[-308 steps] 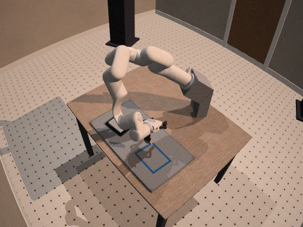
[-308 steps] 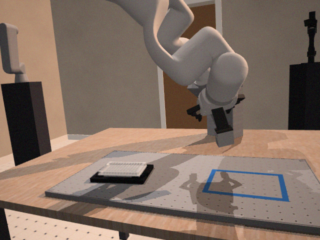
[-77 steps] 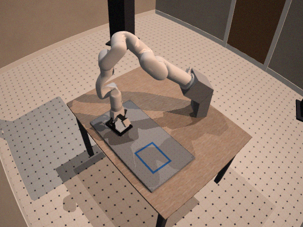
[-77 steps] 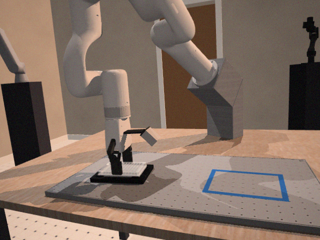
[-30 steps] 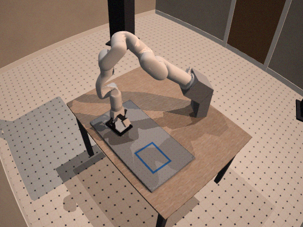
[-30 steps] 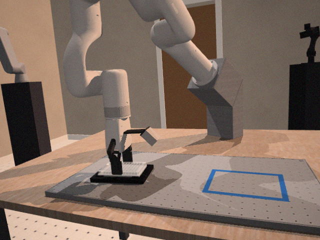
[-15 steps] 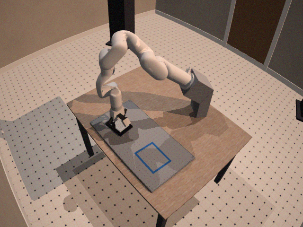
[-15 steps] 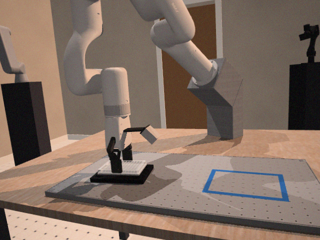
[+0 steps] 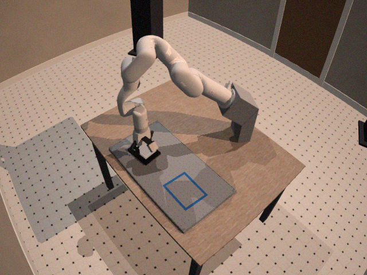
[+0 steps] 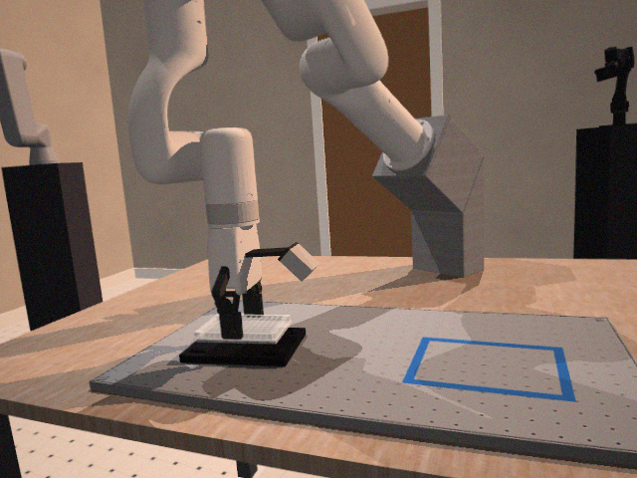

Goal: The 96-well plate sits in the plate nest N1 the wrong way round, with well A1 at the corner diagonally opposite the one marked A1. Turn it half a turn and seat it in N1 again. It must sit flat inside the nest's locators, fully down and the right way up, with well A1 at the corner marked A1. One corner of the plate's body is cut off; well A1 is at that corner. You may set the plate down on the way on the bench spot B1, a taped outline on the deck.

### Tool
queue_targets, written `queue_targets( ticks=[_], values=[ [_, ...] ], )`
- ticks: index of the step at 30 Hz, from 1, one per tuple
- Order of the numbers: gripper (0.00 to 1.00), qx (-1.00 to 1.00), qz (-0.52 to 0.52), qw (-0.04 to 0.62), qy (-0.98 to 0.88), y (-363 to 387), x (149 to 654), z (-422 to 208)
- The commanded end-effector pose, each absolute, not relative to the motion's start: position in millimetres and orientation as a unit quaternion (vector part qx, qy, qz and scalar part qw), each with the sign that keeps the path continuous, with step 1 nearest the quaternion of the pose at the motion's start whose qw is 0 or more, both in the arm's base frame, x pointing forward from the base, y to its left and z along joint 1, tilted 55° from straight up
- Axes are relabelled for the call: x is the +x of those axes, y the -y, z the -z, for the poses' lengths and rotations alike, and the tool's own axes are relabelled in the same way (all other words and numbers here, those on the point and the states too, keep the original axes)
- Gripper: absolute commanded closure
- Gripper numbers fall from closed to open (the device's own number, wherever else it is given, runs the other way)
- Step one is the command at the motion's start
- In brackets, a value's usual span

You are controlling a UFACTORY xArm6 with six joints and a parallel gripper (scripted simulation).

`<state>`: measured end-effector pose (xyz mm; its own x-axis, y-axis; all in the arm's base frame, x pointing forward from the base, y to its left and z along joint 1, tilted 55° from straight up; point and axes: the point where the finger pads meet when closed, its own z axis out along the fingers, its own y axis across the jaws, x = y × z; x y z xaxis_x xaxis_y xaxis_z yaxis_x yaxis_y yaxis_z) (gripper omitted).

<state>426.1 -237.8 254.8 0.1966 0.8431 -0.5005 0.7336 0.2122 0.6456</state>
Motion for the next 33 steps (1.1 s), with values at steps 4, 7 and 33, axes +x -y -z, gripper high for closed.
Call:
queue_targets(
  ticks=[4, 7, 33],
  values=[
    [1.0, 0.625, -0.06, 0.456, -0.631, 235, 423, -259],
    [1.0, 0.625, -0.06, 0.456, -0.631, 235, 422, -259],
    [1.0, 0.625, -0.06, 0.456, -0.631, 222, 405, -275]
  ],
)
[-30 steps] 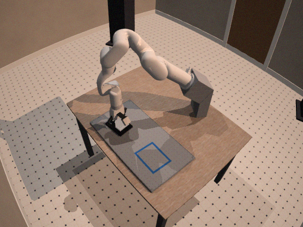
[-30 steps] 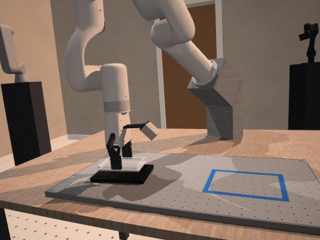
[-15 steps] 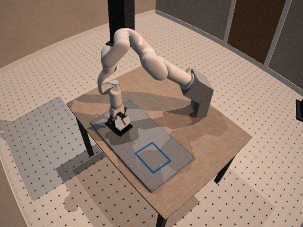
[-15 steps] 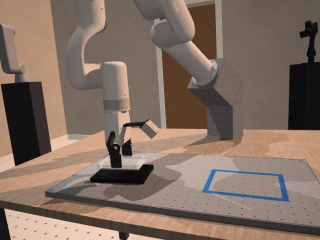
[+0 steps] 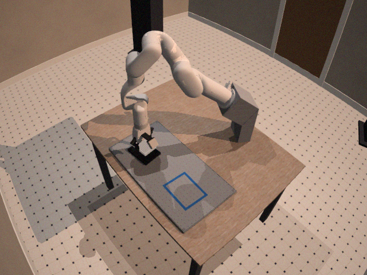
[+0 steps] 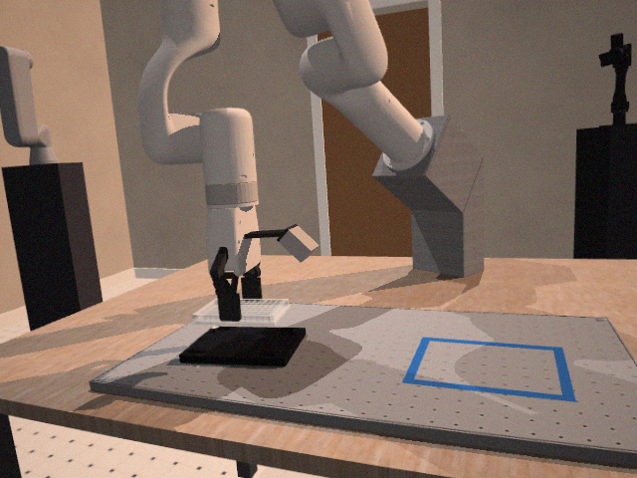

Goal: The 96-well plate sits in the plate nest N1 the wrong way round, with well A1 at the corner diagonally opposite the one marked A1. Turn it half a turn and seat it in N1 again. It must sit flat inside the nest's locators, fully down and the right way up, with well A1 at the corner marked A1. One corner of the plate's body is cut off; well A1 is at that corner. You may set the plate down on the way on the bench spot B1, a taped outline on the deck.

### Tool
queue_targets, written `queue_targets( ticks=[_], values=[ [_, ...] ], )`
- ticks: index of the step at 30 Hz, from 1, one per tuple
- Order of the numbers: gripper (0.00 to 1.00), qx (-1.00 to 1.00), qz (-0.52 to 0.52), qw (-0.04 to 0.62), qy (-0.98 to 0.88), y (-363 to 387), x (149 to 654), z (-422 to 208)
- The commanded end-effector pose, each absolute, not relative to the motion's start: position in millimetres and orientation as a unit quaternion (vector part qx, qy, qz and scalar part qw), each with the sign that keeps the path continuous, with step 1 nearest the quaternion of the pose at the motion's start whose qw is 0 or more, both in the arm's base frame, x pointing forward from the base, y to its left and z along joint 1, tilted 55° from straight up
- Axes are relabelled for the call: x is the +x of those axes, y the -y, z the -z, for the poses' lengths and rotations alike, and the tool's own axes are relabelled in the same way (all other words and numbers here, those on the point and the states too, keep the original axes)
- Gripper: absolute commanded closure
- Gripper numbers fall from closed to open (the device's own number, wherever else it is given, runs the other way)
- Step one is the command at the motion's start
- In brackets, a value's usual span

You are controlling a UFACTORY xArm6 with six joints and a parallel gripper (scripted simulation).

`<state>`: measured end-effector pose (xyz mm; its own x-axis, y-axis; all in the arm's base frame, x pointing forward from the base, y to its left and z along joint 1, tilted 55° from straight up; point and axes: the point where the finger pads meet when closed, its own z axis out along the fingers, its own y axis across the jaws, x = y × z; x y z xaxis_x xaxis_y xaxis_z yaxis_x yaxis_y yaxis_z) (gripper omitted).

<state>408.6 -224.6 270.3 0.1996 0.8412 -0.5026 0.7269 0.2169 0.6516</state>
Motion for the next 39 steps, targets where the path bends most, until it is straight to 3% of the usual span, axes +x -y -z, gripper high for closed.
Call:
queue_targets(
  ticks=[1, 39],
  values=[
    [1.0, 0.625, -0.06, 0.456, -0.631, 221, 404, -276],
    [1.0, 0.655, -0.083, 0.453, -0.599, 197, 386, -290]
  ],
)
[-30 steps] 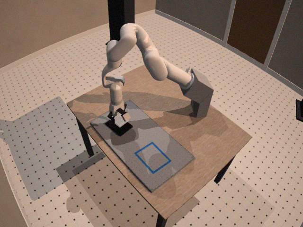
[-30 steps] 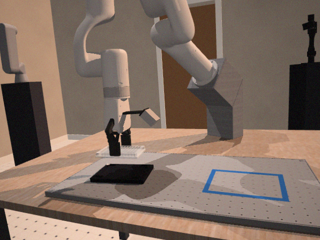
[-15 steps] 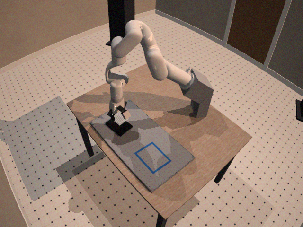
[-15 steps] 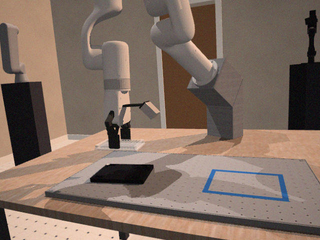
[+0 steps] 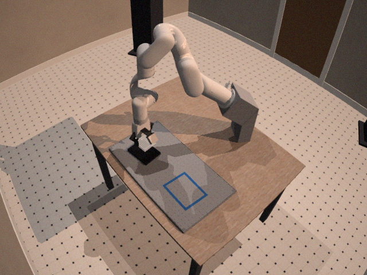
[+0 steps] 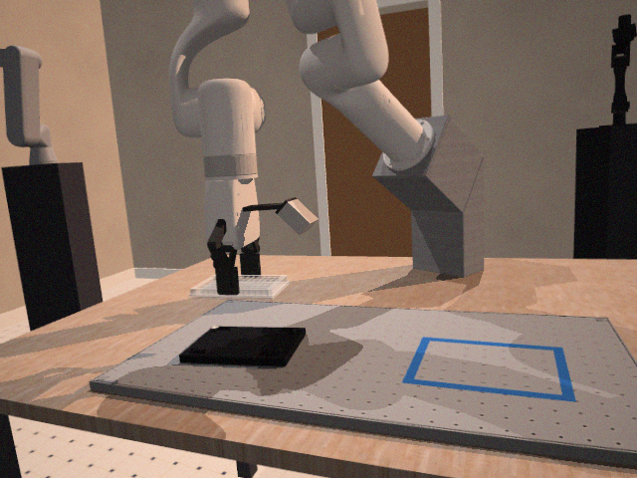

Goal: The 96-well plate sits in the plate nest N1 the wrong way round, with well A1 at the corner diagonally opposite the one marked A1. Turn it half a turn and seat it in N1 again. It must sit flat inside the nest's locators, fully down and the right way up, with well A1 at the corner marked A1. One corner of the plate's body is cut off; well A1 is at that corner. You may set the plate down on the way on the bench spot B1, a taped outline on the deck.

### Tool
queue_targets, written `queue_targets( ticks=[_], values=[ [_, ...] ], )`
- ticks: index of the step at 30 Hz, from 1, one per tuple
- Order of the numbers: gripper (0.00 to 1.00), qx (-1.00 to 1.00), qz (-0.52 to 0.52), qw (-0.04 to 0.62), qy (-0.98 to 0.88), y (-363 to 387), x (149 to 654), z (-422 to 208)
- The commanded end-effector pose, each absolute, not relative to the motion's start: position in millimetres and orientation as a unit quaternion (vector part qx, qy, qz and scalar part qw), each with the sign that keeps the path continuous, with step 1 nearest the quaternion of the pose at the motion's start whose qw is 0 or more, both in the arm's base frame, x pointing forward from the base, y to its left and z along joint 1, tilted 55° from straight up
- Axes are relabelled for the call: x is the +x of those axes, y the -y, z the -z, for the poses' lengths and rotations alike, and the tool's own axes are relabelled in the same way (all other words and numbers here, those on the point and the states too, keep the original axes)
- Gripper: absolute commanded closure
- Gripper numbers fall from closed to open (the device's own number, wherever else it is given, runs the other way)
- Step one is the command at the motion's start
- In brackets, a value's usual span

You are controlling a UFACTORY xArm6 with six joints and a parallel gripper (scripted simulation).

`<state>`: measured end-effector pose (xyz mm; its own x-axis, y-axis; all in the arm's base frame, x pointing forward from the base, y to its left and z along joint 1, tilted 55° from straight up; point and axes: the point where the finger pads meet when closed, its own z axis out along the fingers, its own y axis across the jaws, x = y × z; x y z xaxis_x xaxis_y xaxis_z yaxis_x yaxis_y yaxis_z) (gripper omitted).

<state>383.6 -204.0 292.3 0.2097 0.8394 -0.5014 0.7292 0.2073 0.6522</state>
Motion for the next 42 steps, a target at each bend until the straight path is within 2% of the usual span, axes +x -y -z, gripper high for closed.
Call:
queue_targets(
  ticks=[1, 42],
  values=[
    [1.0, 0.665, -0.09, 0.451, -0.588, 194, 387, -288],
    [1.0, 0.675, -0.098, 0.449, -0.577, 95, 421, -235]
  ],
)
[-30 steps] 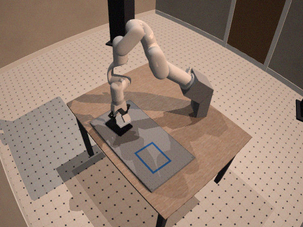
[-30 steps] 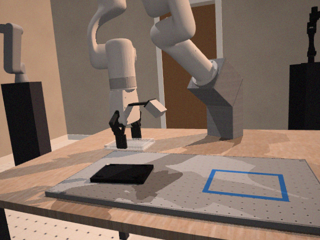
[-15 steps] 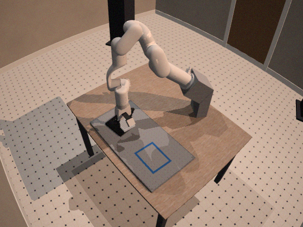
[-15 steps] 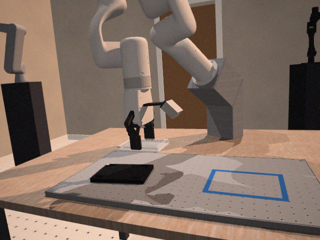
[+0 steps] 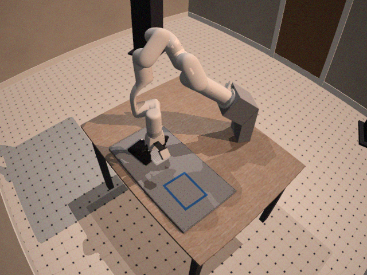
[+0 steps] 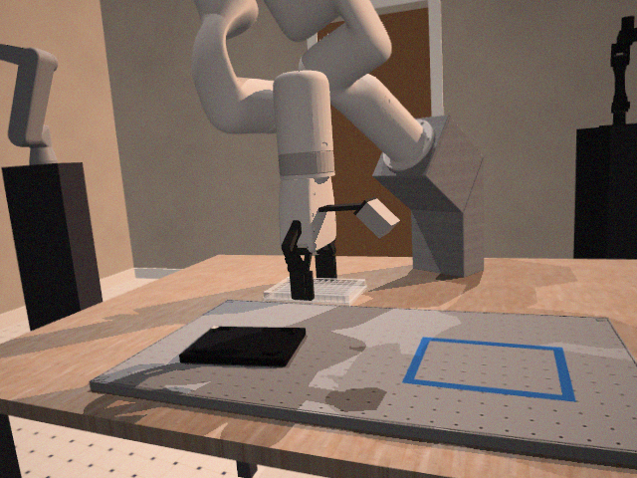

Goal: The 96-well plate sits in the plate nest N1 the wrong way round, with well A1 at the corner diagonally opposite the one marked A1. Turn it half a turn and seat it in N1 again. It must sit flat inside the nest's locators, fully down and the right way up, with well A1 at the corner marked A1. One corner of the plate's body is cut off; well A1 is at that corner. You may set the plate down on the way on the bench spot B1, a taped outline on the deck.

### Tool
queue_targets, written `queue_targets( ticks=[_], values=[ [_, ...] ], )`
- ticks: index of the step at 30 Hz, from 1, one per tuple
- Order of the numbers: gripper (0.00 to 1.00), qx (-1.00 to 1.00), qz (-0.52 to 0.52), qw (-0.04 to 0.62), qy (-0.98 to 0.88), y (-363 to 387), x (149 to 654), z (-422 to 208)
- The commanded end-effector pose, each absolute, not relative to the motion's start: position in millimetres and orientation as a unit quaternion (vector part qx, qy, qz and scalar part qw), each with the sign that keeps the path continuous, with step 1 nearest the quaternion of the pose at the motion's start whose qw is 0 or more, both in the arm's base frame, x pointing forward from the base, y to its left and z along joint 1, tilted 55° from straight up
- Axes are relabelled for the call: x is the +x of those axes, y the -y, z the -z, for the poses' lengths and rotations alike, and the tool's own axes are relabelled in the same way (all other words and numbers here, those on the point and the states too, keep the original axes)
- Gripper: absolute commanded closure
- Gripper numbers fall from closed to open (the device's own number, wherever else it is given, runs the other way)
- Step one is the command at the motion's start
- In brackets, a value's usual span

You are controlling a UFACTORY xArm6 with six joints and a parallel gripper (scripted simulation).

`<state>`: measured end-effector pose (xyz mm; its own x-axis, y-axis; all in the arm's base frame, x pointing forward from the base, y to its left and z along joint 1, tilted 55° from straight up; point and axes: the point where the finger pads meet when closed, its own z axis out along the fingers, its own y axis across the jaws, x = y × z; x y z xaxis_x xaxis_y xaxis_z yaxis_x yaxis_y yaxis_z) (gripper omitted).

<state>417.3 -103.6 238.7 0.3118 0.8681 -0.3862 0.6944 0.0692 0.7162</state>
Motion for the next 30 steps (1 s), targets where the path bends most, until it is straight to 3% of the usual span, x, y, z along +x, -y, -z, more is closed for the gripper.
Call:
queue_targets(
  ticks=[1, 30],
  values=[
    [1.0, 0.675, -0.098, 0.449, -0.577, 93, 422, -233],
    [1.0, 0.675, -0.098, 0.449, -0.577, 19, 447, -193]
  ],
)
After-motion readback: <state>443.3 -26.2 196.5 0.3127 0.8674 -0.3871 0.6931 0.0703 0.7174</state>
